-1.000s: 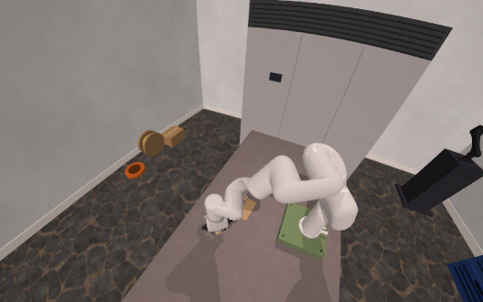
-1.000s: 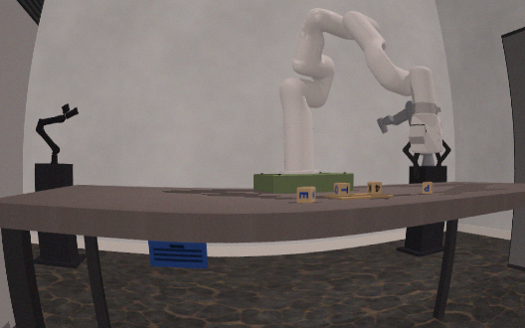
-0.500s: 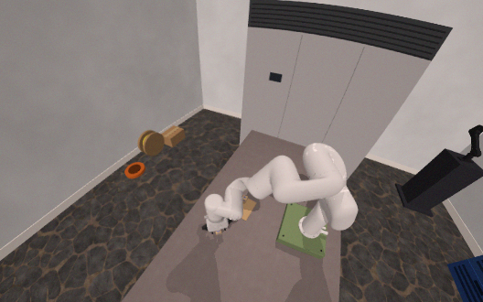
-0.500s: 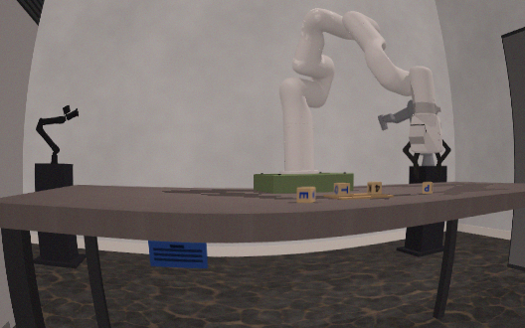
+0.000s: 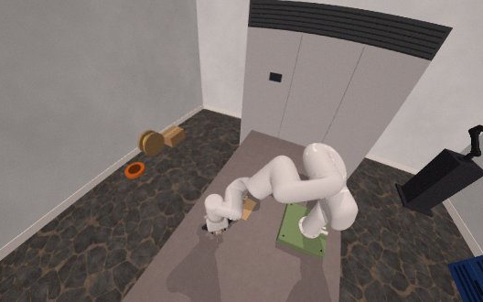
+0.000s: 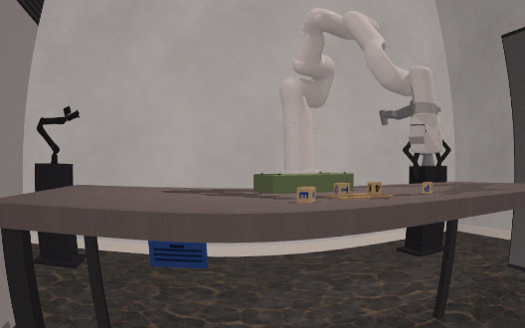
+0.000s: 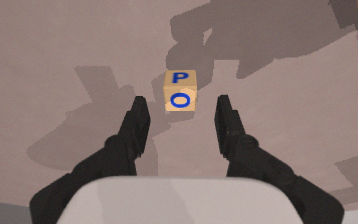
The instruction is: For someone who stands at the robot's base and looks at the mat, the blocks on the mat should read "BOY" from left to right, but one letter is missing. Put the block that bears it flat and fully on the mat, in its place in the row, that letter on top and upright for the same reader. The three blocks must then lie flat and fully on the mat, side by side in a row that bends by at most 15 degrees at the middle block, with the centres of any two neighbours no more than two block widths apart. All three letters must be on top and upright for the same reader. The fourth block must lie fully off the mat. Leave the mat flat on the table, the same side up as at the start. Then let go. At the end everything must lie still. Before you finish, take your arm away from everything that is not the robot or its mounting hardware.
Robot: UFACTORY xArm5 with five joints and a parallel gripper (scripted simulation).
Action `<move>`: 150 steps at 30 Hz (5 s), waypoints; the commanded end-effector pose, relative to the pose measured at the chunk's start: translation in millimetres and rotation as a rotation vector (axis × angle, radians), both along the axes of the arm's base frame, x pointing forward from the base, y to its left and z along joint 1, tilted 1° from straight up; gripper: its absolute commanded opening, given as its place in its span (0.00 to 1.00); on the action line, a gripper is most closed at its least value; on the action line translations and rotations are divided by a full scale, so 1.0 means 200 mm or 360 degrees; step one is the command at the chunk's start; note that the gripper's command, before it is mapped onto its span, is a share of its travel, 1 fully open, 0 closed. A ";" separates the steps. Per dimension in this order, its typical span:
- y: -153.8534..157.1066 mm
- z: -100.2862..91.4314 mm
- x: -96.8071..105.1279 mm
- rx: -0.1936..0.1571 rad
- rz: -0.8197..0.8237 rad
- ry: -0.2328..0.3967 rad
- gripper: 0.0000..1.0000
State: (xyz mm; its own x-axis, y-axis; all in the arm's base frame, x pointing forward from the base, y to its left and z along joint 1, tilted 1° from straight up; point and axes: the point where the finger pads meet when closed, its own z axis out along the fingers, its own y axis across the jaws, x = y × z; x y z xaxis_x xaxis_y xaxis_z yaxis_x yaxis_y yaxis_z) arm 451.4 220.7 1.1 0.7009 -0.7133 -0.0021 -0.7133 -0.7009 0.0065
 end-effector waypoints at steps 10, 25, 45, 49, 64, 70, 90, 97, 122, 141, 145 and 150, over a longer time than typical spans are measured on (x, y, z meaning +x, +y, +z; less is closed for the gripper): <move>0.00 0.01 0.01 0.0003 0.0000 -0.0006 0.69; 0.00 0.01 0.01 0.0003 0.0000 -0.0006 0.69; 0.00 -0.13 0.01 0.0003 0.0000 -0.0006 0.69; 0.00 -0.15 0.01 0.0003 0.0000 -0.0006 0.69; 0.00 -0.16 0.01 0.0003 0.0000 -0.0006 0.69; 0.00 -0.16 0.01 0.0003 0.0000 -0.0006 0.69; 0.00 -0.16 0.01 0.0003 0.0000 -0.0006 0.47; 0.00 -0.16 0.01 0.0003 0.0000 -0.0006 0.47; 0.00 -0.16 0.01 0.0003 0.0000 -0.0006 0.27; 0.00 -0.16 0.01 0.0003 0.0000 -0.0006 0.27; 0.00 -0.16 0.01 0.0003 0.0000 -0.0006 0.27; 0.00 -0.06 0.01 0.0003 0.0000 -0.0006 0.27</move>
